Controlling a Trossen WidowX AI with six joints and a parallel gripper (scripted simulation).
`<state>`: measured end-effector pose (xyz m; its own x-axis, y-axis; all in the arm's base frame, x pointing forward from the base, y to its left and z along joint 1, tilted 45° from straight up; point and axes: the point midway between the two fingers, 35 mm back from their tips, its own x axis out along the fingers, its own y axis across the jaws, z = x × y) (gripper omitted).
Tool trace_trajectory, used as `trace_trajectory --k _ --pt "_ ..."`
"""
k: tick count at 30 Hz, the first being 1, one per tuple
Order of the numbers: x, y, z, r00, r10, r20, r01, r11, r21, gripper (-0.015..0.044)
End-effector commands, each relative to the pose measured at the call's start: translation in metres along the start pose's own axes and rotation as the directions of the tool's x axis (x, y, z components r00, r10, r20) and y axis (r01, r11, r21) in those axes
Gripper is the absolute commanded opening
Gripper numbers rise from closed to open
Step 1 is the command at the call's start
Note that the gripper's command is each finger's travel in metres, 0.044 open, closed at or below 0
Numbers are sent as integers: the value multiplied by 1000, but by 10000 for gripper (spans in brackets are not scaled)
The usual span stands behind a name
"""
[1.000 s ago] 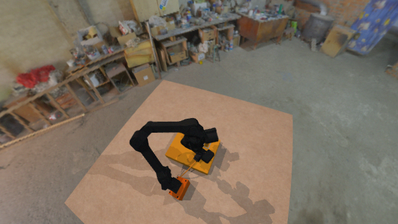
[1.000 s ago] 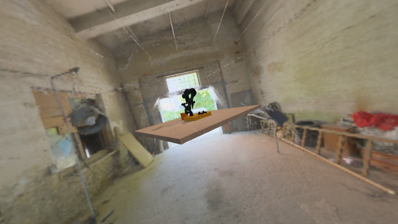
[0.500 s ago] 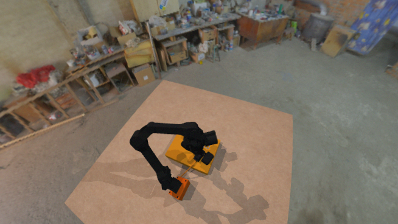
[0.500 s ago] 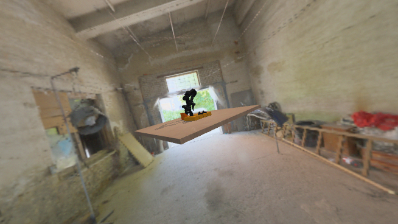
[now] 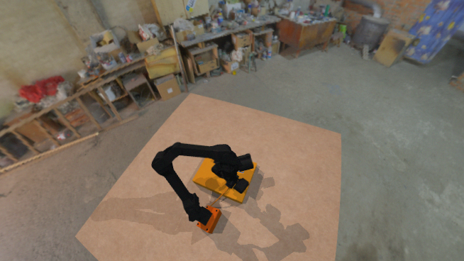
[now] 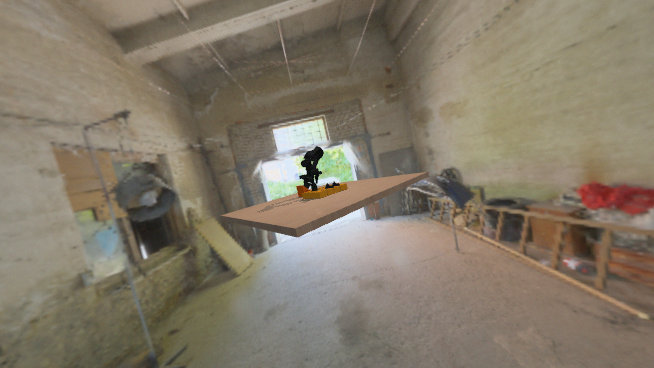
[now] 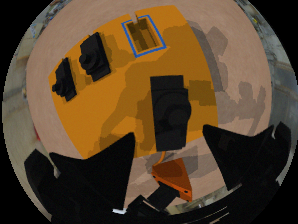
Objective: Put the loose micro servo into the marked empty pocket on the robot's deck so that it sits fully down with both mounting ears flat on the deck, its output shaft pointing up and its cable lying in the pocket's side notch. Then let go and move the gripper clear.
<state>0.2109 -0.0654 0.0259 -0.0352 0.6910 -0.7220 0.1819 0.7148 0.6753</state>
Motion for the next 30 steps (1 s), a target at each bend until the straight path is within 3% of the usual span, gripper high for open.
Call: trace_trajectory --k 1,6,12,16,22,30 --pt "1 1 0 1000 3 0 -3 1000 3 282" --pt "1 1 0 1000 3 0 -3 1000 3 151" --pt "1 1 0 1000 3 0 -3 1000 3 111" --pt "-6 1 0 1000 3 0 -3 1000 3 6" --pt "-28 2 -2 1000 3 -1 -3 1000 4 0" --pt "-29 3 6 1000 3 0 -3 1000 3 0"
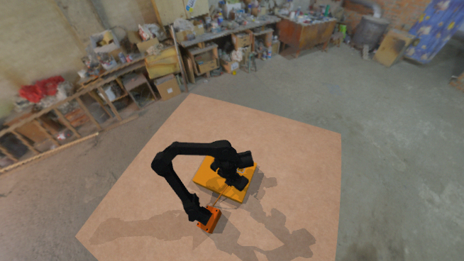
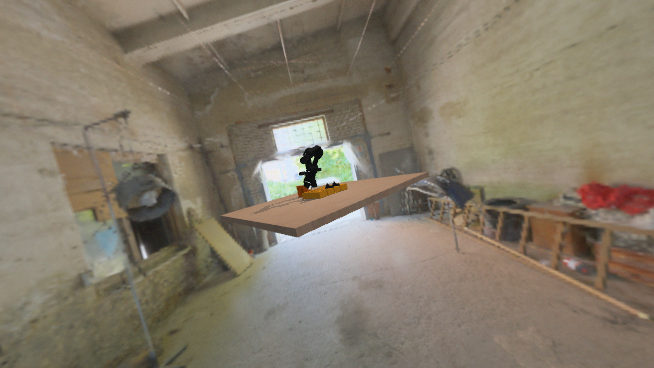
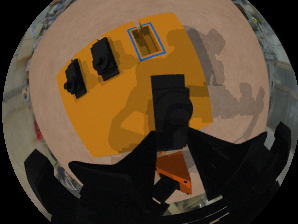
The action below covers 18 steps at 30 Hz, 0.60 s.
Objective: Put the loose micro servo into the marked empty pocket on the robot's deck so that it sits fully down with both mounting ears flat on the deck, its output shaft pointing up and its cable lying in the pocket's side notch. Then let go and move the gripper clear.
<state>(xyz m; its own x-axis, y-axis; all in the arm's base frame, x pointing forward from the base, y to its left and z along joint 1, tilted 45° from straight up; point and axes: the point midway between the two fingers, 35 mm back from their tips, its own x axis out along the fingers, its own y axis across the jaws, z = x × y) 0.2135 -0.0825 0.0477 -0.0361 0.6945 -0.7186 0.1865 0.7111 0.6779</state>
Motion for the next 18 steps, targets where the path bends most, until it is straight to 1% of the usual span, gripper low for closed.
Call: trace_trajectory --k 1,7,15,18 --pt "-1 1 8 1000 -2 1 2 1000 -1 0" --pt "-1 3 29 1000 -2 2 2 1000 -2 0" --pt "-1 -8 32 1000 -2 3 2 1000 -2 0" --pt "-1 -8 32 1000 -2 3 2 999 32 0"
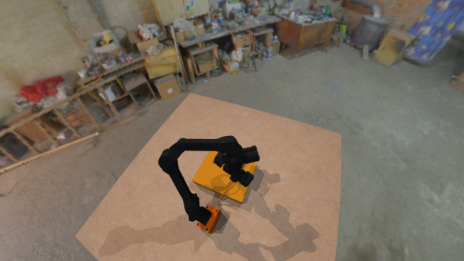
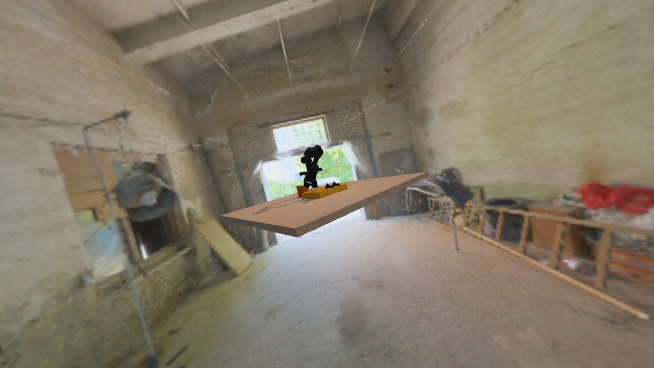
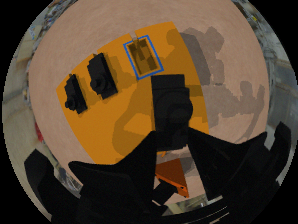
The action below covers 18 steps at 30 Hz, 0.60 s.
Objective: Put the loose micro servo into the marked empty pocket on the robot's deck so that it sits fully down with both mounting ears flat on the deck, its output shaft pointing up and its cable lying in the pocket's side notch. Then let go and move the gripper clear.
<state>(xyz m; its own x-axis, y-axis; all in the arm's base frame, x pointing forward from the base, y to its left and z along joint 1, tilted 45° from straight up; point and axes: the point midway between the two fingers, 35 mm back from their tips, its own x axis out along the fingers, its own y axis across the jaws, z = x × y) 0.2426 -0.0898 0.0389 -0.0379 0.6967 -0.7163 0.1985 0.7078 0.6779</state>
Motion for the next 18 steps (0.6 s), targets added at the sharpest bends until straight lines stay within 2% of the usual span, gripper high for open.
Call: trace_trajectory --k 1,9,18 --pt "-1 -2 1 1000 -5 5 5 999 43 0" --pt "-1 -2 1 1000 -5 5 3 952 306 0" --pt "-2 -2 1 1000 -5 5 1 812 584 0"
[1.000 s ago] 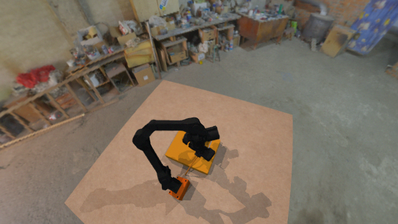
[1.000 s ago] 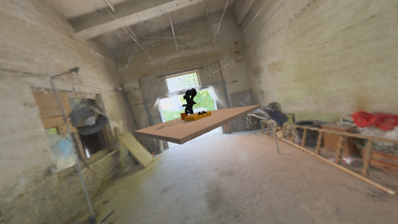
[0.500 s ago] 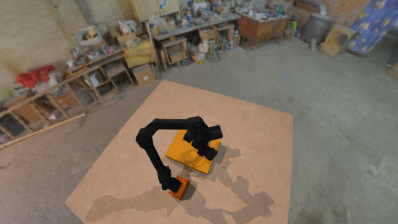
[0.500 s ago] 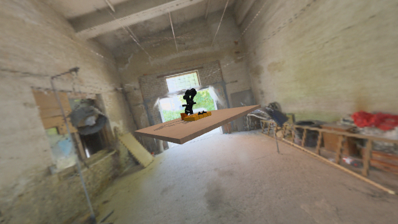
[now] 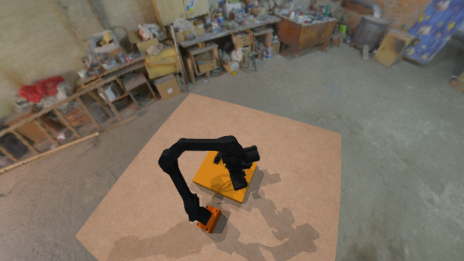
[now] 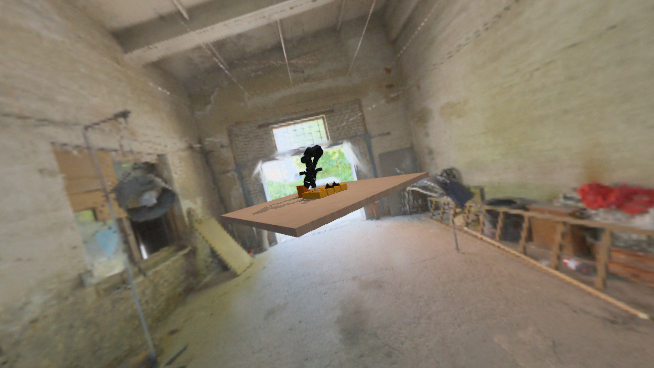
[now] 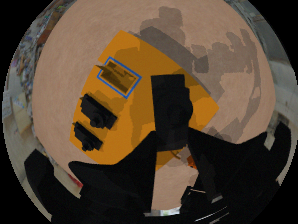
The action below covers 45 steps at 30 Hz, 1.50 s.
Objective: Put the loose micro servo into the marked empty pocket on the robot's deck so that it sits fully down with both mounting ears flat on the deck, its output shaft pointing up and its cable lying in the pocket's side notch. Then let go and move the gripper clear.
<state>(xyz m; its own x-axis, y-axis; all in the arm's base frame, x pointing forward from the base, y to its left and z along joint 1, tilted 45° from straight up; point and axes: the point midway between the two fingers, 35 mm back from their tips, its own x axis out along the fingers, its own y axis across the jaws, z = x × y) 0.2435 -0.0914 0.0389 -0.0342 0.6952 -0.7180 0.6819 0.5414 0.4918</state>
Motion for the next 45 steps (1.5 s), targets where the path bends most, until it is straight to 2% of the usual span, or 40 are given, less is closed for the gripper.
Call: trace_trajectory --k 1,10,20,33,45 --pt "0 -1 1 1000 -3 3 2 994 107 0" --pt "0 -1 1 1000 -3 3 2 914 407 0" --pt "0 -1 1 1000 -3 3 0 721 693 0" --pt "0 -1 1 1000 -3 3 -2 347 938 0" --pt "0 -1 1 1000 -3 3 -3 -62 998 0"
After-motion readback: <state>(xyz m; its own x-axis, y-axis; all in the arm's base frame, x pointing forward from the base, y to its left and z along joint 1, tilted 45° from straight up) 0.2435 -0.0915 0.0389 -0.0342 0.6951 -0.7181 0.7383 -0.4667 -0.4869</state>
